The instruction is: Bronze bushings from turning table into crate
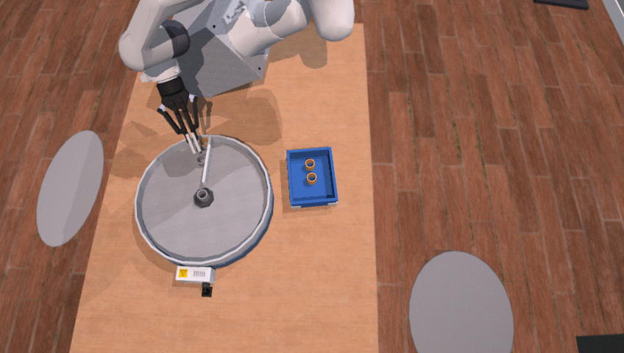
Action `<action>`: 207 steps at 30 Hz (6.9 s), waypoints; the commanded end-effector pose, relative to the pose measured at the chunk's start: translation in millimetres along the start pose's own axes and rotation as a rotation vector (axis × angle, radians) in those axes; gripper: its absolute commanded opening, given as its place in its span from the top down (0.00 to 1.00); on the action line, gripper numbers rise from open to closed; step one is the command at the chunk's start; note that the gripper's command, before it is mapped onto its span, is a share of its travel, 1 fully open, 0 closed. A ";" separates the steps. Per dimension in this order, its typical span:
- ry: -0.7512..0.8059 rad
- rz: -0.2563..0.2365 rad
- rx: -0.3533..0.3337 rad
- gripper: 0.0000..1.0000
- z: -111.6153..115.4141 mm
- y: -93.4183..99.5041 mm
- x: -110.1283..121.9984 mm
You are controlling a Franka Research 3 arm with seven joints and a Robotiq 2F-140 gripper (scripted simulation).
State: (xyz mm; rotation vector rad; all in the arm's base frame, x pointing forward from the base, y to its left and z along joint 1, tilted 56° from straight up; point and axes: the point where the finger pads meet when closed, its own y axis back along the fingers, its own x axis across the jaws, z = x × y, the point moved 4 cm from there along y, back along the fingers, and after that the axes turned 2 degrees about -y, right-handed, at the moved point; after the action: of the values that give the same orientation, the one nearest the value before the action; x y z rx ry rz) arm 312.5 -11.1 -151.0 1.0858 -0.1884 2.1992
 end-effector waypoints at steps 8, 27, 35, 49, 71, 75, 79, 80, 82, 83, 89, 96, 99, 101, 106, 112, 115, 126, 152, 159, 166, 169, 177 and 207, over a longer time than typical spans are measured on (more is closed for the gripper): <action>-0.001 -0.001 -0.001 0.94 0.2 -1.5 -0.2; -0.001 -0.001 -0.001 0.94 -0.3 -1.8 0.8; -0.001 -0.001 -0.001 0.94 -0.3 -1.8 0.8; -0.001 -0.001 -0.001 0.94 -0.3 -1.8 0.8; -0.001 -0.001 -0.001 0.94 -5.7 -8.2 1.7; -0.001 -0.001 -0.001 0.94 -5.7 -8.2 1.7; -0.001 -0.001 -0.001 0.94 -5.7 -8.2 1.7; -0.001 -0.001 -0.001 0.94 -5.7 -8.2 1.7; -0.001 -0.001 -0.001 0.94 -5.7 -8.2 1.7; -0.001 -0.001 -0.001 0.94 -5.7 -8.2 1.7; -0.001 -0.001 -0.001 0.94 -5.7 -8.2 1.7; -0.001 -0.001 -0.001 0.94 -5.7 -8.2 1.7; -0.001 -0.001 -0.001 0.94 -5.7 -8.2 1.7; -0.001 -0.001 -0.001 0.94 -5.7 -8.2 1.6; -0.001 -0.001 -0.001 0.94 -5.5 -7.9 1.0; -0.001 -0.001 -0.001 0.94 -5.5 -7.9 0.9; -0.001 -0.001 -0.001 0.94 -5.5 -7.9 0.9; -0.001 -0.001 -0.001 0.94 -5.5 -7.9 0.9; -0.001 -0.001 -0.001 0.94 -5.1 -7.4 -0.1; -0.001 -0.001 -0.001 0.94 -5.1 -7.4 -0.1; -0.001 -0.001 -0.001 0.94 -5.1 -7.4 -0.1; -0.001 -0.001 -0.001 0.94 -5.1 -7.4 -0.1; -0.001 -0.001 -0.001 0.94 -5.1 -7.4 -0.1; -0.001 -0.001 -0.001 0.94 -12.0 -15.6 -0.3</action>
State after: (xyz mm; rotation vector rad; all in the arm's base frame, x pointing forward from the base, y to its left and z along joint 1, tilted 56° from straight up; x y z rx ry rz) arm 312.9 5.9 -160.3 1.0960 -0.1943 2.1967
